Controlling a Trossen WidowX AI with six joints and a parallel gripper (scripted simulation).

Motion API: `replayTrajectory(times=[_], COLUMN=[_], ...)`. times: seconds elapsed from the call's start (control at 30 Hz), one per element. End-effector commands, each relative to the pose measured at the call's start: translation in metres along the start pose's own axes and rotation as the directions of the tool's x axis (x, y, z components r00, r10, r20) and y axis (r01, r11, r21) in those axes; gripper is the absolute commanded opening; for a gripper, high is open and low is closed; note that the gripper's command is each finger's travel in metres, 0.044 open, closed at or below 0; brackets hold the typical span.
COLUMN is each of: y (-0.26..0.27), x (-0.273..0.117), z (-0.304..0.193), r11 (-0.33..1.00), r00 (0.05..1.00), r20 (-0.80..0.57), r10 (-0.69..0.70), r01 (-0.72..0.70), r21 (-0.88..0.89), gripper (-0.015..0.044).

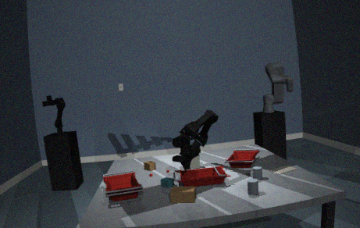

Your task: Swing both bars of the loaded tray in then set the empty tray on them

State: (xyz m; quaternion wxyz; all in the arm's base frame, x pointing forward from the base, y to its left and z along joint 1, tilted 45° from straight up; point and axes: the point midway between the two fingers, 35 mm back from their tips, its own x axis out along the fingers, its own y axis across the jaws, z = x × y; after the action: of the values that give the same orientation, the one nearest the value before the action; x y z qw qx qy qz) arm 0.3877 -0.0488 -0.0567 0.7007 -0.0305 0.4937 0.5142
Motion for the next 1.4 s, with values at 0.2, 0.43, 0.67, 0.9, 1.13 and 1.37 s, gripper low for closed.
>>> replayTrajectory(times=[0.2, 0.43, 0.67, 0.9, 1.13, 1.37], y=[-0.039, -0.039, -0.04, -0.04, -0.039, -0.038], x=[-0.004, -0.004, 0.001, 0.037, 0.056, 0.055], z=[-0.069, -0.069, -0.069, -0.068, -0.068, -0.068], r11=[0.654, 0.654, 0.654, 0.654, 0.654, 0.654], r00=[1.0, 1.0, 1.0, 1.0, 1.0, 1.0], r20=[0.013, 0.013, 0.013, 0.014, 0.015, 0.015], r10=[0.003, 0.003, 0.003, 0.003, 0.004, 0.004], r01=[-0.012, -0.012, -0.012, -0.013, -0.014, -0.014], r21=[0.756, 0.756, 0.756, 0.756, 0.756, 0.756], gripper=[0.0086, 0.0086, 0.0086, 0.0086, 0.0086, 0.0086])
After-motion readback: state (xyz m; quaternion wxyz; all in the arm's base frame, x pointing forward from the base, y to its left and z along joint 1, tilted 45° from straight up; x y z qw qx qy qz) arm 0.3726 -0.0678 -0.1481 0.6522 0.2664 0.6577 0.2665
